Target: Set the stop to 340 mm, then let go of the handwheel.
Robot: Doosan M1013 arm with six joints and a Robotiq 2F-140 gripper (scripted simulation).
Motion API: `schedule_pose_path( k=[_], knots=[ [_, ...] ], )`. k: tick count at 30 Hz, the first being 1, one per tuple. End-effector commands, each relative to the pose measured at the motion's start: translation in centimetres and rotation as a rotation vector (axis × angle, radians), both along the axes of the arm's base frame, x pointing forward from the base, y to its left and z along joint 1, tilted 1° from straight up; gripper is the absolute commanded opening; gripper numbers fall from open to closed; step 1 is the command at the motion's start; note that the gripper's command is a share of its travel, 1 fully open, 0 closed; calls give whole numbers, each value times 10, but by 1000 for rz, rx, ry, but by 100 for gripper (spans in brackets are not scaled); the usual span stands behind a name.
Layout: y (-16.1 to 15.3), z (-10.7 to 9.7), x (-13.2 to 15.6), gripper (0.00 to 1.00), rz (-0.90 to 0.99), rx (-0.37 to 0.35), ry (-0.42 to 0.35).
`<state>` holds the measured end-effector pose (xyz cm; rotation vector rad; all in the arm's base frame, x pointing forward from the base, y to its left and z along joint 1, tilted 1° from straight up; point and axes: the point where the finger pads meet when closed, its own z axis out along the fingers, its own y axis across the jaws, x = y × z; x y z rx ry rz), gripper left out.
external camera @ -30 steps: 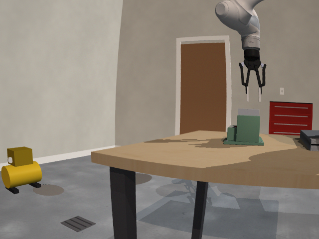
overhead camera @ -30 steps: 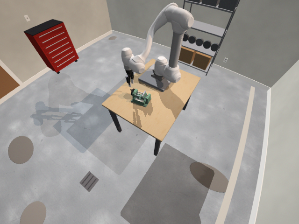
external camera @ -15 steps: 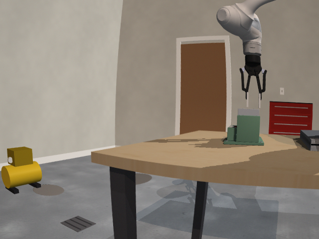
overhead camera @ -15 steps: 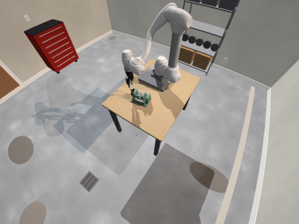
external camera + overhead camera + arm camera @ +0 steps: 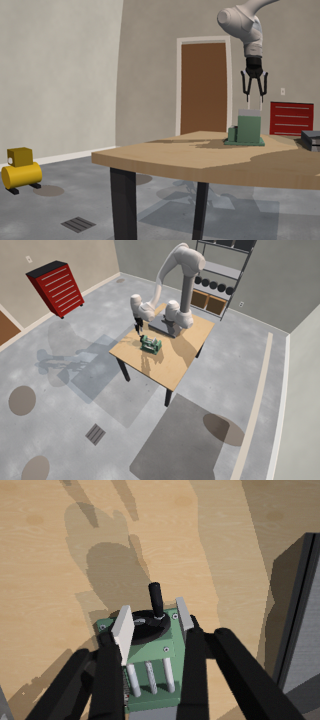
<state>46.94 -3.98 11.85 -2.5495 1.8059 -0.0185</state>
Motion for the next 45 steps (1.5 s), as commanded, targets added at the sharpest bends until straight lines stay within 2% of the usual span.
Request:
schedule_pose_path(
  k=[1,7,22,44,45],
  knots=[
    [0,-7,-1,33,1,2,2],
    [0,-17,-1,33,1,2,2],
    [1,-65,0,33,1,2,2],
    [1,-71,0,33,1,2,2],
    [1,-71,0,4,1,2,2]
  ],
)
